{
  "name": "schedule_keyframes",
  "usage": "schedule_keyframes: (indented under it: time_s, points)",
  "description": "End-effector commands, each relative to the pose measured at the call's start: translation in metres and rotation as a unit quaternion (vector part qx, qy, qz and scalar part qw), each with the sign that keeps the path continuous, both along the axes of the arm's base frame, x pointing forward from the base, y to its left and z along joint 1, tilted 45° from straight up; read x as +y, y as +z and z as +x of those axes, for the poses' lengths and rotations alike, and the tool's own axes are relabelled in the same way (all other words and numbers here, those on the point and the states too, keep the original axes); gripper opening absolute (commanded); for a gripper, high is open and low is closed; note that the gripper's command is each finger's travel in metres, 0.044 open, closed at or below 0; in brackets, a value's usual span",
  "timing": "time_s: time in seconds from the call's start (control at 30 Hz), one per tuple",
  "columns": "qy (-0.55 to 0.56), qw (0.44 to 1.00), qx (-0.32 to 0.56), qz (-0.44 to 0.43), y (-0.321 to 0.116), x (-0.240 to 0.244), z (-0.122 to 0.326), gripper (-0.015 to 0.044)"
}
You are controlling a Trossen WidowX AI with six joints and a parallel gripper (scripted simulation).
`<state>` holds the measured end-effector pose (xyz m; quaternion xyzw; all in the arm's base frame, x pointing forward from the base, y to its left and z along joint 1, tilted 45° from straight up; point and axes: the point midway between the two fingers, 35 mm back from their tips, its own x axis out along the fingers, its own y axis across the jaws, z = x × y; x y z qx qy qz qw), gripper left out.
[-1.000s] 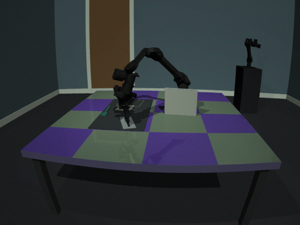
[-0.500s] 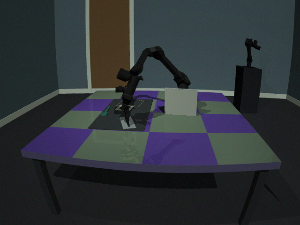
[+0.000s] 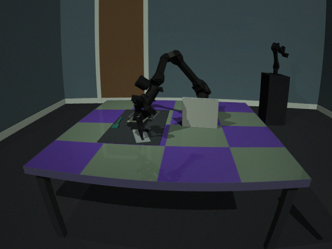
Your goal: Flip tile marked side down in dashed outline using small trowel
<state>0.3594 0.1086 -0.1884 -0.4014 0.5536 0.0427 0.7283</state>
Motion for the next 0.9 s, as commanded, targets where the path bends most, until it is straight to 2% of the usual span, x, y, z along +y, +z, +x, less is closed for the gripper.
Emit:
schedule_keyframes:
  time_s: [0.0, 0.3, 0.47, 0.87]
  points:
    - [0.06, 0.998, 0.01, -0.016, 0.002, -0.001, -0.003, 0.03]
    - [0.199, 0.977, 0.03, -0.076, 0.007, -0.003, -0.01, 0.03]
    - [0.205, 0.972, 0.083, -0.075, 0.0, -0.017, -0.029, 0.03]
    - [0.339, 0.923, 0.092, -0.157, 0.005, -0.029, -0.032, 0.03]
